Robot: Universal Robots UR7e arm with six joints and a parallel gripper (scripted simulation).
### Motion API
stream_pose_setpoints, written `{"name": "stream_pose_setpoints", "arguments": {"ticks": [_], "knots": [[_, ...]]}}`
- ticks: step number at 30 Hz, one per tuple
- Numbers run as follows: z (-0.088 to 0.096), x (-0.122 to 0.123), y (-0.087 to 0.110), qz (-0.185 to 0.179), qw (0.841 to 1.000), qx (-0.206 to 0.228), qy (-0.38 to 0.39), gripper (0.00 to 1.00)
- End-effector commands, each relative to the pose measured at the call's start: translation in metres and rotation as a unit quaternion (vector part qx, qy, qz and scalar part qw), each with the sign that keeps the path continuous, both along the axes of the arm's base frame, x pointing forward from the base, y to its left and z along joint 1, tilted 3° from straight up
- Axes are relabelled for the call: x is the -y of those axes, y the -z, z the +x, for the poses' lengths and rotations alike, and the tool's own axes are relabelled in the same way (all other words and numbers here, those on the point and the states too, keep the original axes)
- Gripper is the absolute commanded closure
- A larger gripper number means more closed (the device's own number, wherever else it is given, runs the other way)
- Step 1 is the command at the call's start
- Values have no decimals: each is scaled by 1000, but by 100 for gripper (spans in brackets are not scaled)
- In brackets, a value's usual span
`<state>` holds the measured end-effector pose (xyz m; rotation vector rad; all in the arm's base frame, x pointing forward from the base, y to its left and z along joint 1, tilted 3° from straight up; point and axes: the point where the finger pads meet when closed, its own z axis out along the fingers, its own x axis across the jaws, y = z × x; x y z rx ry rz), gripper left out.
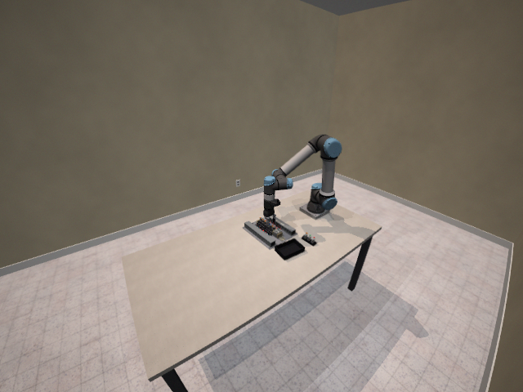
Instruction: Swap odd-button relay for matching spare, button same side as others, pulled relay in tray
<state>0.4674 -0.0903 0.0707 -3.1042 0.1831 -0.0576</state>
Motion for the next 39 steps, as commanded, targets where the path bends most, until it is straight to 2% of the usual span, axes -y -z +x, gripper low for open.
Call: {"name": "stream_pose_setpoints", "arguments": {"ticks": [1,39], "knots": [[0,0,-1,0,1000,1,0,0],[0,0,-3,0,1000,1,0,0]]}}
